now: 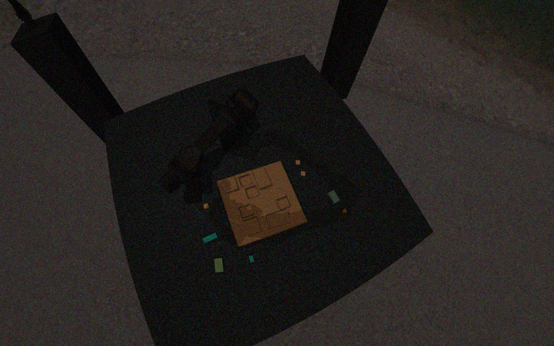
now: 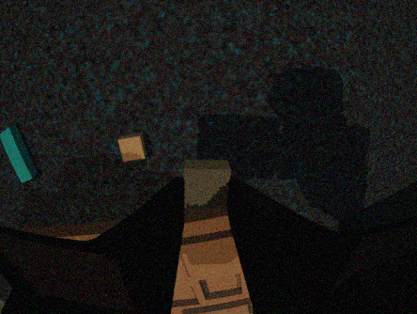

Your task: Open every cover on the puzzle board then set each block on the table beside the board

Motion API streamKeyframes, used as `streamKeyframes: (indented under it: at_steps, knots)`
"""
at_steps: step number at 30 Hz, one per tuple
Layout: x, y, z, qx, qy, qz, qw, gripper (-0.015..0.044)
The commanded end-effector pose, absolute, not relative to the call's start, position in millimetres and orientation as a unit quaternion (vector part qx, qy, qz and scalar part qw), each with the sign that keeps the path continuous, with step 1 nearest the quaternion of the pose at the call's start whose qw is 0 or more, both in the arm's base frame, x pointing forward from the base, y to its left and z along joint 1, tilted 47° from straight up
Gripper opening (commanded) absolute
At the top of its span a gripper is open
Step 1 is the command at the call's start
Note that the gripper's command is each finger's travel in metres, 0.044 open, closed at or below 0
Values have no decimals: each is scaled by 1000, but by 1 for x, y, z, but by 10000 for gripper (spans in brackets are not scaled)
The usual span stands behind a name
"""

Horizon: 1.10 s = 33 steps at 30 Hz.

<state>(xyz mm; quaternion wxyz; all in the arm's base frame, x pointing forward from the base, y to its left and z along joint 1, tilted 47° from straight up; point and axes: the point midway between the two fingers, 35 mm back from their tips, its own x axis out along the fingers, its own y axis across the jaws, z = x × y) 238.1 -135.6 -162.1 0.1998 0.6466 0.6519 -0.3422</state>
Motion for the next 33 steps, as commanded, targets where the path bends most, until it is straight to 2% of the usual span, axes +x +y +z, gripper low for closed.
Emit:
streamKeyframes:
  at_steps: [1,33]
  knots:
    - [238,-132,-166,648,650,-343,199,80]
    - [235,-94,-203,649,650,-342,198,80]
